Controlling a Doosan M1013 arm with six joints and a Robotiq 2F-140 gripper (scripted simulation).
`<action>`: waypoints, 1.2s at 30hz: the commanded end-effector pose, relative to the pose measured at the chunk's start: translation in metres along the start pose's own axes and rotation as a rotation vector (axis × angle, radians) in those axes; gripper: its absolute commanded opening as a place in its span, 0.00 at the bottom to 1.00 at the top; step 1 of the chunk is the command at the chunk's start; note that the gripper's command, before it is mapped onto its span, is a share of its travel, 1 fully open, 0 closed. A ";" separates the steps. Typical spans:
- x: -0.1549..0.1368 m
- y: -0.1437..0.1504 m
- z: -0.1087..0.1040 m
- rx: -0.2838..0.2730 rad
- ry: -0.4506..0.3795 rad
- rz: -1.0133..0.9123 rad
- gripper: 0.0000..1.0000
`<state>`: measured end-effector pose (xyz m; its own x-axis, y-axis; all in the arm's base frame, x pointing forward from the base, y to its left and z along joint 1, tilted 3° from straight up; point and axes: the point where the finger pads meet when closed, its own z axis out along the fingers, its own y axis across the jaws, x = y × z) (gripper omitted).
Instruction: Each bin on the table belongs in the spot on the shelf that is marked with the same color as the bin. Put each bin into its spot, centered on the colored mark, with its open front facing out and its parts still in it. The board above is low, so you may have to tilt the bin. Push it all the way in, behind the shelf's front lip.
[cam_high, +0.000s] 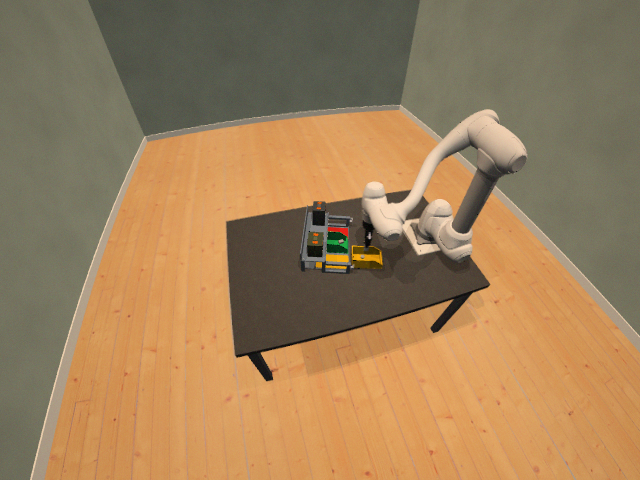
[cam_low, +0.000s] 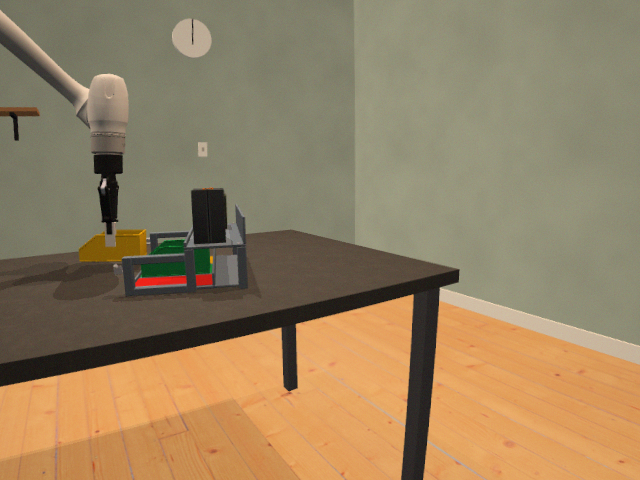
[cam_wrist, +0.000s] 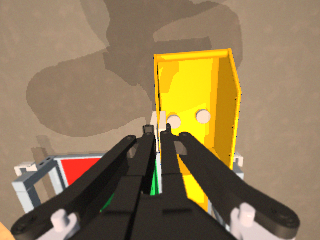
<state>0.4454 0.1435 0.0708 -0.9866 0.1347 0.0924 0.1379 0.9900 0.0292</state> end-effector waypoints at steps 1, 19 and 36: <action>-0.001 0.000 -0.001 0.000 0.027 0.000 0.10; -0.004 0.000 -0.004 -0.001 0.107 0.000 0.10; -0.004 0.000 -0.004 -0.001 0.107 0.000 0.10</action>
<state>0.4501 0.1427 0.0741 -0.9716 0.1294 0.1980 0.1380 0.9900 0.0304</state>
